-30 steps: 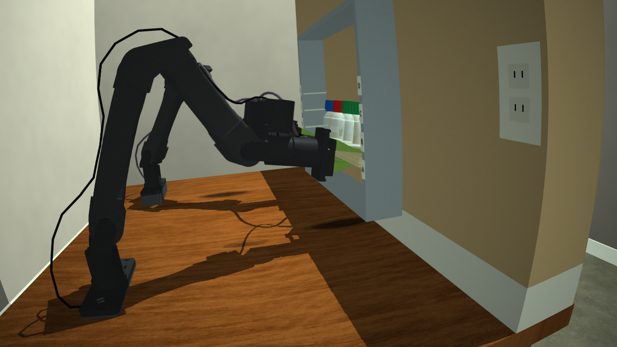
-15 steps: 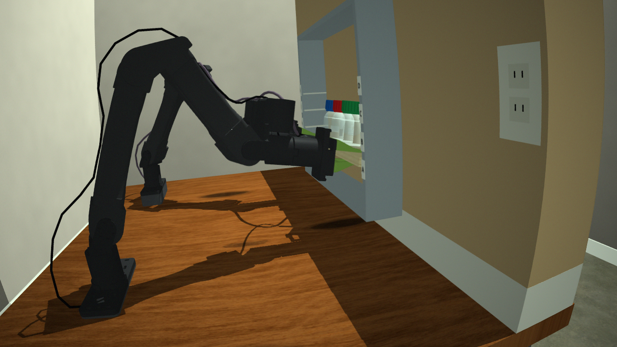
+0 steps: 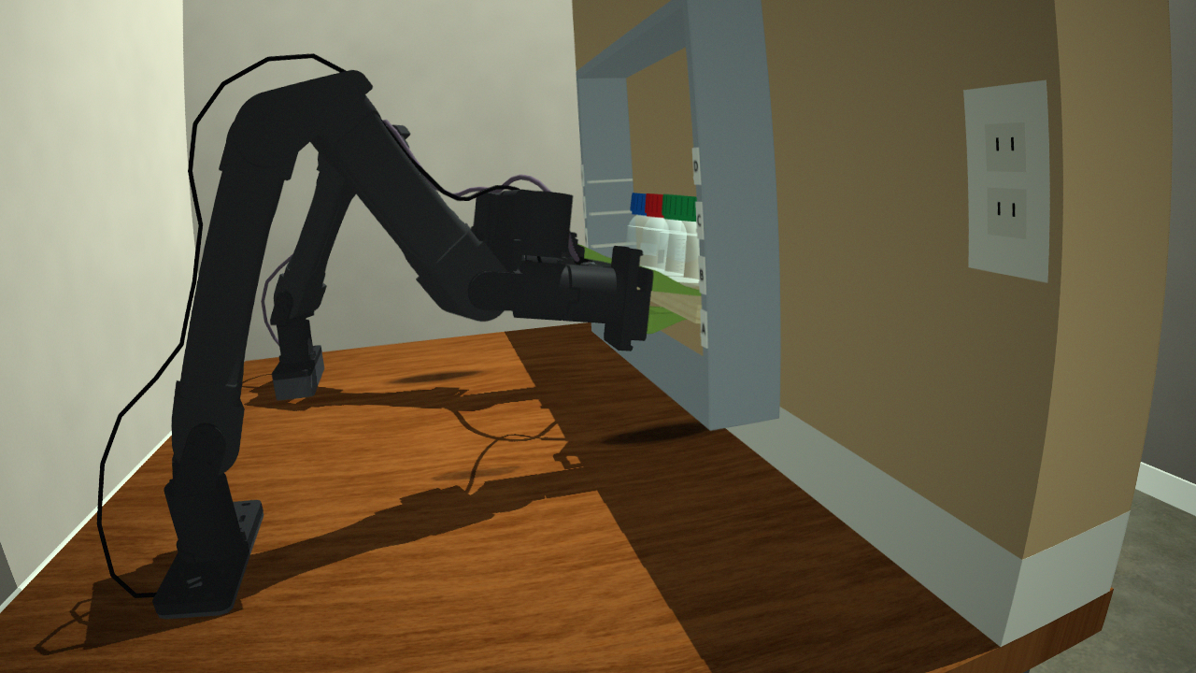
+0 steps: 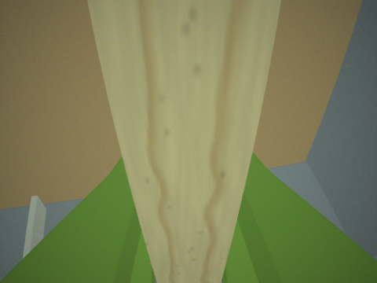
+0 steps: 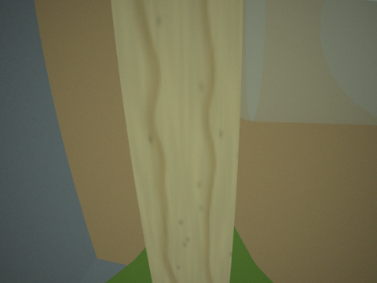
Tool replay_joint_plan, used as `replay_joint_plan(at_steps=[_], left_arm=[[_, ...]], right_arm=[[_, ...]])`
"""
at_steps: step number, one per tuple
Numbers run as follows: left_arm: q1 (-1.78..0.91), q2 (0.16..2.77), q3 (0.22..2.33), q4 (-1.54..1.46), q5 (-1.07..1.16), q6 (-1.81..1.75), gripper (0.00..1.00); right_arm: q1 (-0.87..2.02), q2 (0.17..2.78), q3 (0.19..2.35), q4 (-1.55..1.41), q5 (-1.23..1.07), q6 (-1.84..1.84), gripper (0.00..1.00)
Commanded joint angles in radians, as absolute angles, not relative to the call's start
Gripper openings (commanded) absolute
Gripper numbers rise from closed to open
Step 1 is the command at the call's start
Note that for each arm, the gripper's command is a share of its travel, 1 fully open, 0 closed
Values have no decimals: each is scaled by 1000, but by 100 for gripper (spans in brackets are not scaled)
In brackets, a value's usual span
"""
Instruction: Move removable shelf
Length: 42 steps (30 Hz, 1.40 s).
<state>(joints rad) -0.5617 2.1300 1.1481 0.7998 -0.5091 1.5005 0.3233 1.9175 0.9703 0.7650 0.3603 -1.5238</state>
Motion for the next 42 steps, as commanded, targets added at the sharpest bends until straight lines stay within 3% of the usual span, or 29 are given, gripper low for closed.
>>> replay_joint_plan(at_steps=[1, 19, 42], left_arm=[[-553, 2060, 1195, 861, -514, 1568, 0], [-552, 2250, 1154, 1087, -509, 1566, 0], [-551, 2270, 1157, 1113, -507, 1571, 0]], right_arm=[[314, 1841, 1020, 820, 366, -1570, 0], [312, 2034, 941, 1083, 362, -1567, 0], [312, 2058, 940, 1117, 360, -1571, 0]])
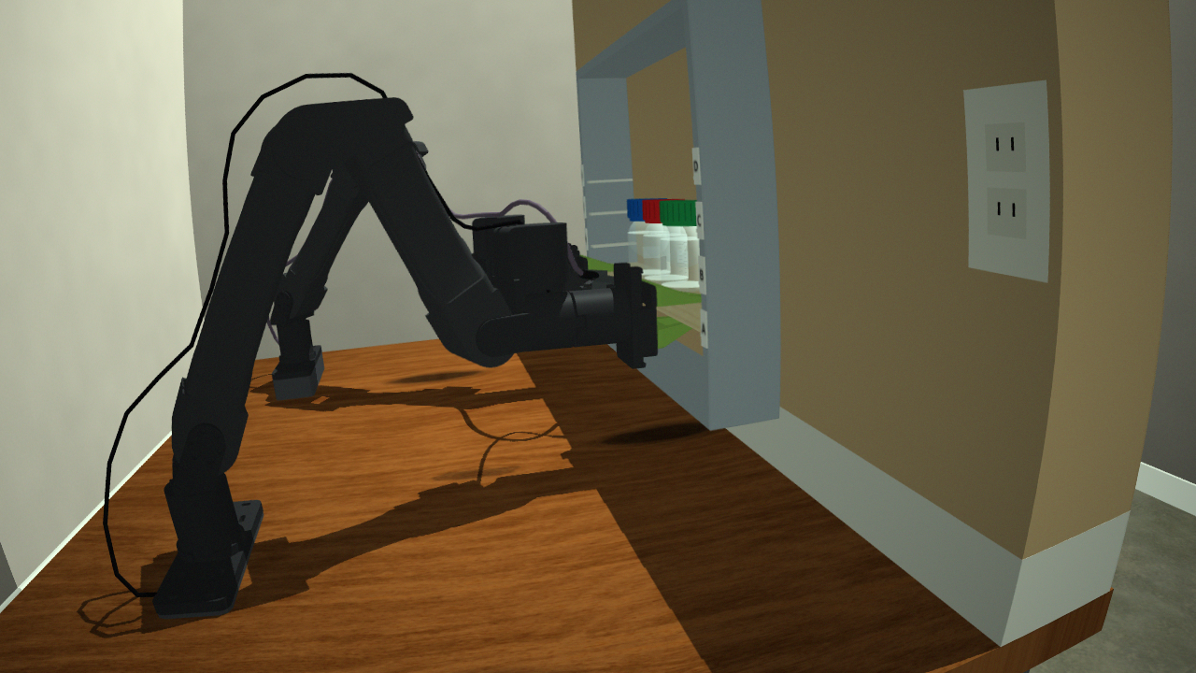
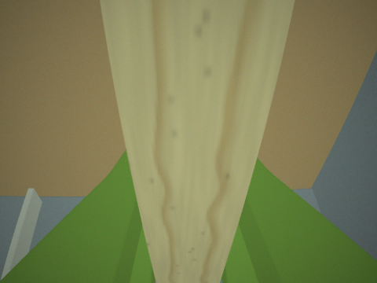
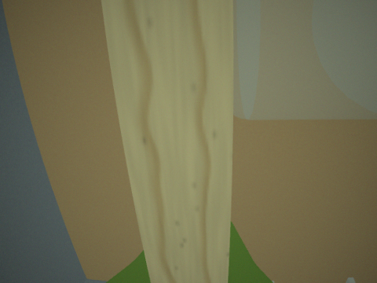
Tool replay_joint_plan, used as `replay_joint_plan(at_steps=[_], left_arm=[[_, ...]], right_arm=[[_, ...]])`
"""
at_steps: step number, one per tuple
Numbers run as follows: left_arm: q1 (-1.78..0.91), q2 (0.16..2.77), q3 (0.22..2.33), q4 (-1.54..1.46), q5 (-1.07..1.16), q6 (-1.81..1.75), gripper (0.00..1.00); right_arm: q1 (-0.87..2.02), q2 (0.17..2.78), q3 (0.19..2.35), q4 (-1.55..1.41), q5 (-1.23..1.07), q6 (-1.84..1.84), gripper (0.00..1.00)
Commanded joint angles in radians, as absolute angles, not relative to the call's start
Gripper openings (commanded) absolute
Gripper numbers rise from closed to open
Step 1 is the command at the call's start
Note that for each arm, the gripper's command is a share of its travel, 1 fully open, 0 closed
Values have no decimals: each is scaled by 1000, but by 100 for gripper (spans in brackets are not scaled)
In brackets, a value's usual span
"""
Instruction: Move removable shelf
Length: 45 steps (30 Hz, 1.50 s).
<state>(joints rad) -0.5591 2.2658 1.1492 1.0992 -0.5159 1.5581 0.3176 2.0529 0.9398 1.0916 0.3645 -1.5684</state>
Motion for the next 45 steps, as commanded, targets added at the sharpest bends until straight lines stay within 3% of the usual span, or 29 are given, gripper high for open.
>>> replay_joint_plan(at_steps=[1, 13, 45], left_arm=[[-551, 2271, 1157, 1114, -507, 1571, 0], [-551, 2278, 1156, 1121, -507, 1571, 0], [-551, 2278, 1156, 1121, -507, 1571, 67]], right_arm=[[312, 2059, 940, 1118, 360, -1571, 0], [312, 2066, 939, 1126, 360, -1571, 0], [312, 2066, 939, 1127, 360, -1571, 67]])
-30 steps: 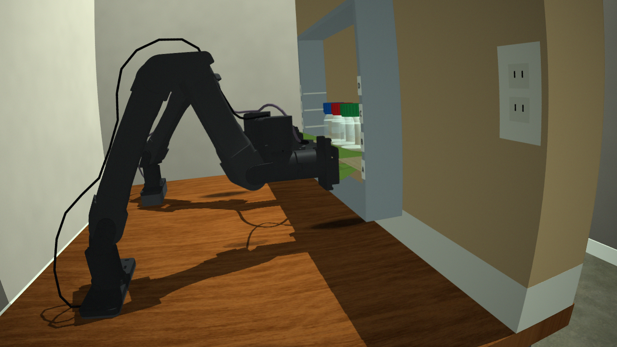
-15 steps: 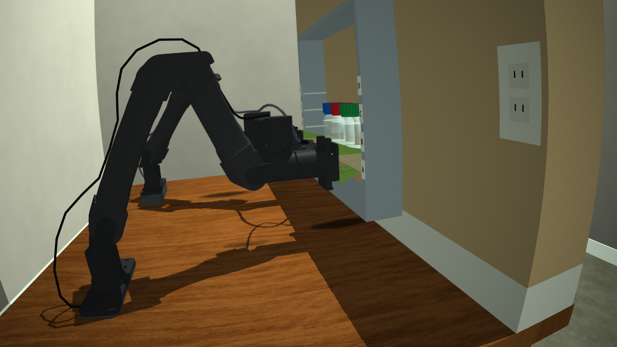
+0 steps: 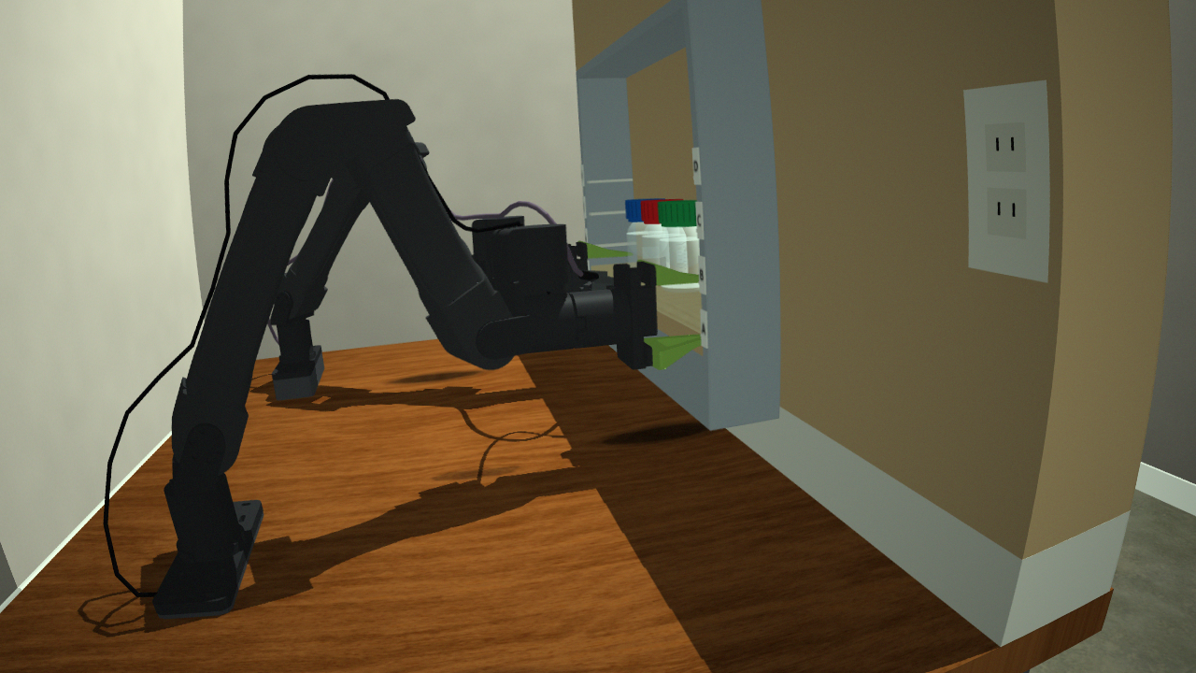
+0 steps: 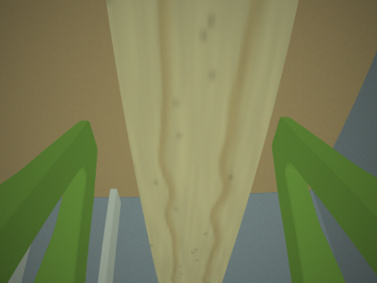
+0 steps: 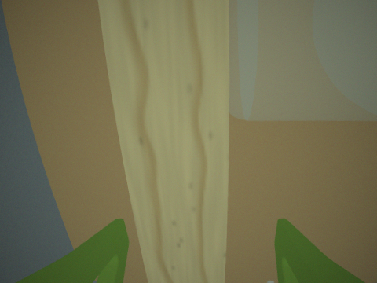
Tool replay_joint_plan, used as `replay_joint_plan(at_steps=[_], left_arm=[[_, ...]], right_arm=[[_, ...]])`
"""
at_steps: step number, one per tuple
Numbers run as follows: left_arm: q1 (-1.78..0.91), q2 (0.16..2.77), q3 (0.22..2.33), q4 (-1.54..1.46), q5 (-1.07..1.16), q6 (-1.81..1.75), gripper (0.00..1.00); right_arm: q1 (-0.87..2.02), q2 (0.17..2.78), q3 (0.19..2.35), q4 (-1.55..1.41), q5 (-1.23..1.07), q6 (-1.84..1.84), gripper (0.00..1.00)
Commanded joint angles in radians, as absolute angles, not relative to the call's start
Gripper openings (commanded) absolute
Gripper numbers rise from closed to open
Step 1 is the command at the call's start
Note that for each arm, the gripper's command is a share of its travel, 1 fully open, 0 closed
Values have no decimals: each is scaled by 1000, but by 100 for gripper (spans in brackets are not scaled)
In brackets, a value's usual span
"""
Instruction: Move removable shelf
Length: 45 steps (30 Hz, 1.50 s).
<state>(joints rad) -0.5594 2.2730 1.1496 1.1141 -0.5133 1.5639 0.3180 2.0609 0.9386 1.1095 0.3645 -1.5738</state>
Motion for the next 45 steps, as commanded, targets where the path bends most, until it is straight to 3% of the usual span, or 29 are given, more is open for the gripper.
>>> replay_joint_plan(at_steps=[1, 17, 45], left_arm=[[-551, 2278, 1156, 1121, -507, 1571, 67], [-551, 2278, 1156, 1121, -507, 1571, 100], [-588, 2219, 1031, 1188, -543, 1570, 100]], right_arm=[[312, 2066, 939, 1127, 360, -1571, 67], [312, 2066, 939, 1127, 360, -1571, 100], [342, 1997, 814, 1182, 390, -1570, 100]])
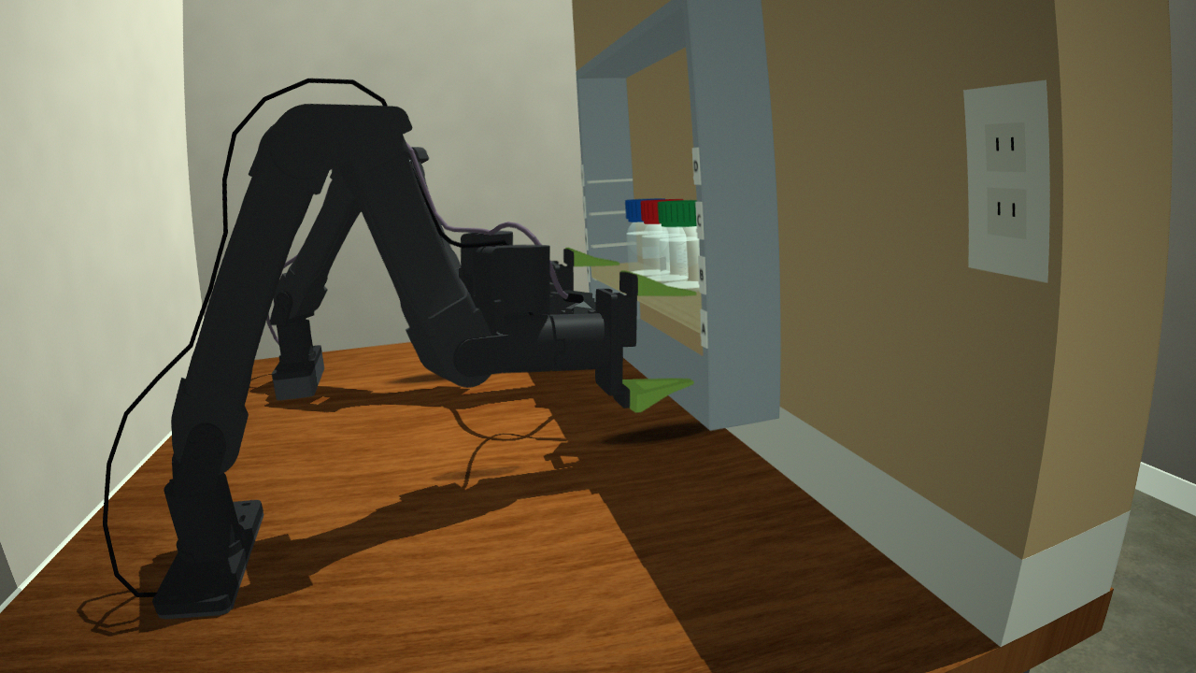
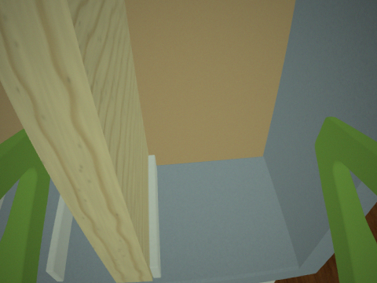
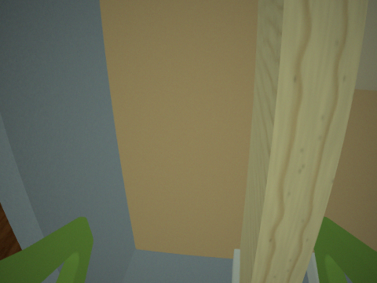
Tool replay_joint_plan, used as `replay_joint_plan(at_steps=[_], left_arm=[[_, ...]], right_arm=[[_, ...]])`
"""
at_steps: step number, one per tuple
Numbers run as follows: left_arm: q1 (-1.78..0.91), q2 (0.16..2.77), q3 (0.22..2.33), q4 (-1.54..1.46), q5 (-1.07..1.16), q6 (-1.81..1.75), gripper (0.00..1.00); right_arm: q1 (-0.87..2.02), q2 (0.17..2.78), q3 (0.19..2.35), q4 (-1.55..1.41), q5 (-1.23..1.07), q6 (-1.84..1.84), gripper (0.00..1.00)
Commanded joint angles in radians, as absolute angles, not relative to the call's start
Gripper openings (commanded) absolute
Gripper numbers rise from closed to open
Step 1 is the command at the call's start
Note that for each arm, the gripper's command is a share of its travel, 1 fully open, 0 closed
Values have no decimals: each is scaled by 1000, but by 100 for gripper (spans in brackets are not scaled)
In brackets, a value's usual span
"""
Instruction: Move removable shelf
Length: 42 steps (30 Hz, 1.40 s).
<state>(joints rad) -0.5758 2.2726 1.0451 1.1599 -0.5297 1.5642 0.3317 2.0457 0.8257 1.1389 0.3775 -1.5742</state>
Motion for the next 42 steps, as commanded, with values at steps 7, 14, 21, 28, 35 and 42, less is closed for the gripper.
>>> replay_joint_plan(at_steps=[7, 14, 21, 28, 35, 42], left_arm=[[-598, 2204, 1000, 1204, -553, 1570, 100], [-608, 2189, 969, 1220, -563, 1570, 100], [-621, 2172, 934, 1238, -576, 1570, 100], [-630, 2160, 909, 1251, -585, 1570, 100], [-643, 2144, 875, 1269, -599, 1570, 100], [-653, 2133, 851, 1281, -609, 1570, 100]], right_arm=[[350, 1979, 783, 1195, 398, -1570, 100], [359, 1961, 752, 1208, 407, -1570, 100], [370, 1940, 717, 1222, 418, -1570, 100], [378, 1925, 692, 1232, 426, -1570, 100], [390, 1904, 658, 1246, 438, -1570, 100], [398, 1889, 633, 1255, 447, -1570, 100]])
